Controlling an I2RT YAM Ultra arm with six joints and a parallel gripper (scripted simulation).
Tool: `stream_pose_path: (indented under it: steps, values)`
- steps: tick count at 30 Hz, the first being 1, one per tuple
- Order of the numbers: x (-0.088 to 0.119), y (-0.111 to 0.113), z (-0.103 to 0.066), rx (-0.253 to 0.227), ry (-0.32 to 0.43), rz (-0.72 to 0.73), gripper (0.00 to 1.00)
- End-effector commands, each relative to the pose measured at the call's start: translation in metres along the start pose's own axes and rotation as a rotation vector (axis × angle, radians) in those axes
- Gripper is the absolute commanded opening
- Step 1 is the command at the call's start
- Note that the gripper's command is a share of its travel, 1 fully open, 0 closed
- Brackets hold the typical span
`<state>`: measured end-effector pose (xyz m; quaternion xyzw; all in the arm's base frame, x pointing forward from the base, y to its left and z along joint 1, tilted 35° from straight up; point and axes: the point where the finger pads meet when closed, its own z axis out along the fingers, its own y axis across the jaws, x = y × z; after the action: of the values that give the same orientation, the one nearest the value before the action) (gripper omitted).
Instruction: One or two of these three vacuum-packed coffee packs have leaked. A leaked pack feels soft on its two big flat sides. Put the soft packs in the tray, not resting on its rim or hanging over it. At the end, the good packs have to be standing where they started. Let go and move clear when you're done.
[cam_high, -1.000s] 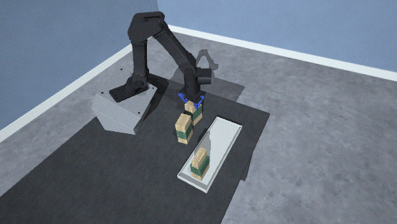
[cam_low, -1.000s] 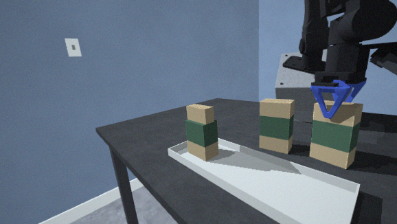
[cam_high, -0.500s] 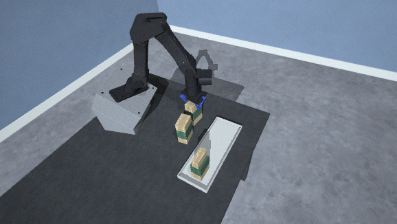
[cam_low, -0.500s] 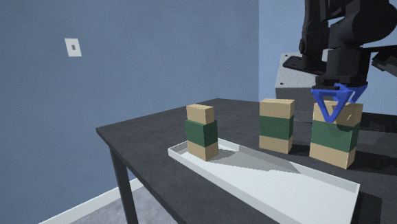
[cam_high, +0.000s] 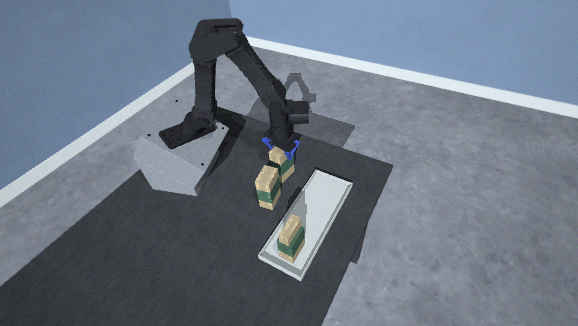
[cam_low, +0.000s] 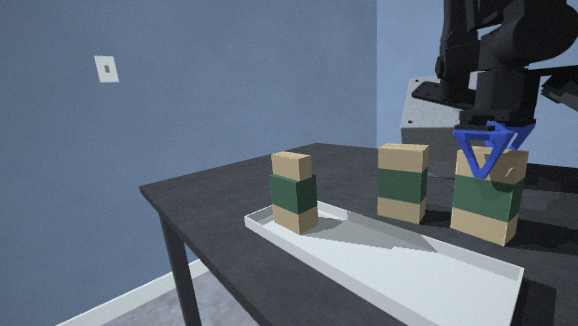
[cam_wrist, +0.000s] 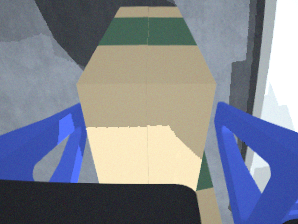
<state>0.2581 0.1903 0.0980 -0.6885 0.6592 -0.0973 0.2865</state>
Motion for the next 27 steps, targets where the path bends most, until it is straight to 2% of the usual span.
stream_pose_path:
  steps: [1,16,17,27]
  values:
    - [0.0025,0.0056,0.0042,-0.010,-0.002,-0.007,0.79]
    - [0.0025,0.0056,0.0042,-0.010,-0.002,-0.007,0.79]
    - [0.0025,0.0056,0.0042,-0.010,-0.002,-0.007,0.26]
    - [0.0028,0.0060,0.0042,-0.012,-0.001,-0.006,0.26]
